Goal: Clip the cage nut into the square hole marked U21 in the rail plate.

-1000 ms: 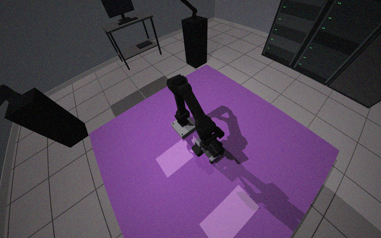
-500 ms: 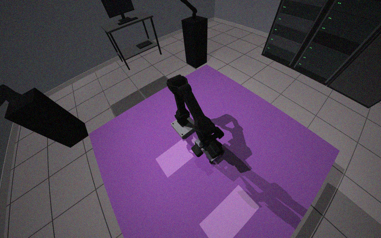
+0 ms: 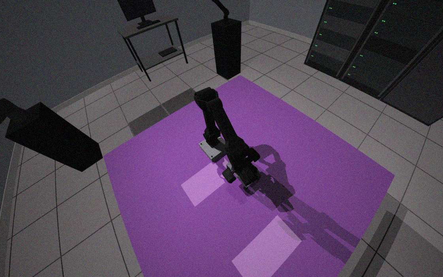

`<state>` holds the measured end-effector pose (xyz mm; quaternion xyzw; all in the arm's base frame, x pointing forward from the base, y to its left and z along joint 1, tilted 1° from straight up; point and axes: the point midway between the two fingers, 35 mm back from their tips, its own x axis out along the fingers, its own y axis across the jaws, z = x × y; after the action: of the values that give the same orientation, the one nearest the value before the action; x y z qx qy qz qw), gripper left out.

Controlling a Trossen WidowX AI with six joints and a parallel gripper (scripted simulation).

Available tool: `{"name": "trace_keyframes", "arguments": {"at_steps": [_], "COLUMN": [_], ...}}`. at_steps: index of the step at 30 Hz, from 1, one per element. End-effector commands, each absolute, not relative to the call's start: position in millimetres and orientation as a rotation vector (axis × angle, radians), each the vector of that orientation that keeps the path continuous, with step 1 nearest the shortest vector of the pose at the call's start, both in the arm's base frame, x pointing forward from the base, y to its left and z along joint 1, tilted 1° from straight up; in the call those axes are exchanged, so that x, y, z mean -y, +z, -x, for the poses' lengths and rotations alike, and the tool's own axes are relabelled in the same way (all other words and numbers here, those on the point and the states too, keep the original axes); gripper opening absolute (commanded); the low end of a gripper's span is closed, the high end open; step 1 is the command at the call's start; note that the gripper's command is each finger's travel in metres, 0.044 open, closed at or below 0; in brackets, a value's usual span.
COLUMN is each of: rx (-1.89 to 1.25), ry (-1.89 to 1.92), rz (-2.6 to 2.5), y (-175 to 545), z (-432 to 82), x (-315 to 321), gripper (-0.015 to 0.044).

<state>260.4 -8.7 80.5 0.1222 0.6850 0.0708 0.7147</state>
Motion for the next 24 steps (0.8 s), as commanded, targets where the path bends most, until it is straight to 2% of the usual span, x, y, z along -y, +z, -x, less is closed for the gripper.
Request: {"name": "trace_keyframes", "arguments": {"at_steps": [1, 24], "rx": [-1.515, -1.51], "ry": [0.166, 0.198], "rz": [-0.276, -0.305], "y": [80.4, 79.3], "z": [-260.6, -260.5], "x": [8.7, 10.7], "gripper": [0.0037, 0.0037]}}
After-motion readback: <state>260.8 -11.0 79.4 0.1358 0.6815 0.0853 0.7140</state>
